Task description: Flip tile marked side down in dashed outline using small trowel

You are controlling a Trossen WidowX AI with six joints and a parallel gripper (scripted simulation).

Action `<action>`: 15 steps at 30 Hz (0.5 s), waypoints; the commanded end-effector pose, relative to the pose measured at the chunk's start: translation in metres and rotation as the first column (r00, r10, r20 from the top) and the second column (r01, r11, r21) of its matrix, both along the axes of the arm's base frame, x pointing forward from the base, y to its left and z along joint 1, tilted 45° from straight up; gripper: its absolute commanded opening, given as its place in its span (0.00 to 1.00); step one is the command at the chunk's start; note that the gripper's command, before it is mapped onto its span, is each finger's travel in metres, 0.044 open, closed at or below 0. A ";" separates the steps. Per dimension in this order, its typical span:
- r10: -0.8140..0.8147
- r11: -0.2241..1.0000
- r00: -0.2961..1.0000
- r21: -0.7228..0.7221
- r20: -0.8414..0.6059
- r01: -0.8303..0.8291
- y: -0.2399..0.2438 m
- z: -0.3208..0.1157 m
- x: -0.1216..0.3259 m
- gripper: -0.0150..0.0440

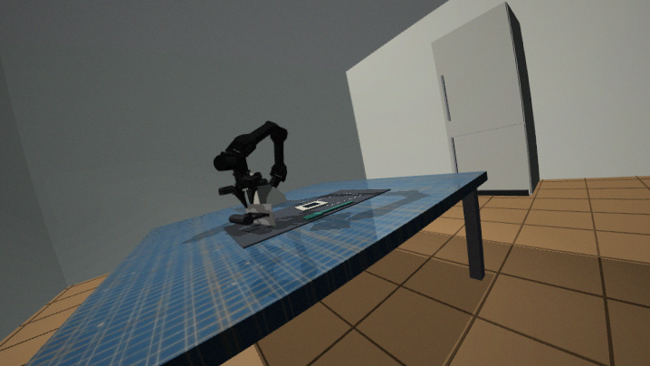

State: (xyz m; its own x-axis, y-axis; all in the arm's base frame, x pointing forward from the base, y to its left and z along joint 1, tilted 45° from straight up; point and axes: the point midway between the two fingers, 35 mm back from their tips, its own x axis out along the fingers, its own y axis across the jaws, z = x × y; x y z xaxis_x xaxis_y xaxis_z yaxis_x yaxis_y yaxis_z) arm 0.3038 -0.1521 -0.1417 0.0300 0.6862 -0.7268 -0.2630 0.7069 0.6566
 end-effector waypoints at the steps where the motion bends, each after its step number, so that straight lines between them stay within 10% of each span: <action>1: 0.001 1.000 1.000 0.011 -0.006 -0.001 0.012 0.003 -0.002 0.42; 15: 0.001 1.000 1.000 0.013 -0.006 -0.001 0.036 0.004 -0.006 0.42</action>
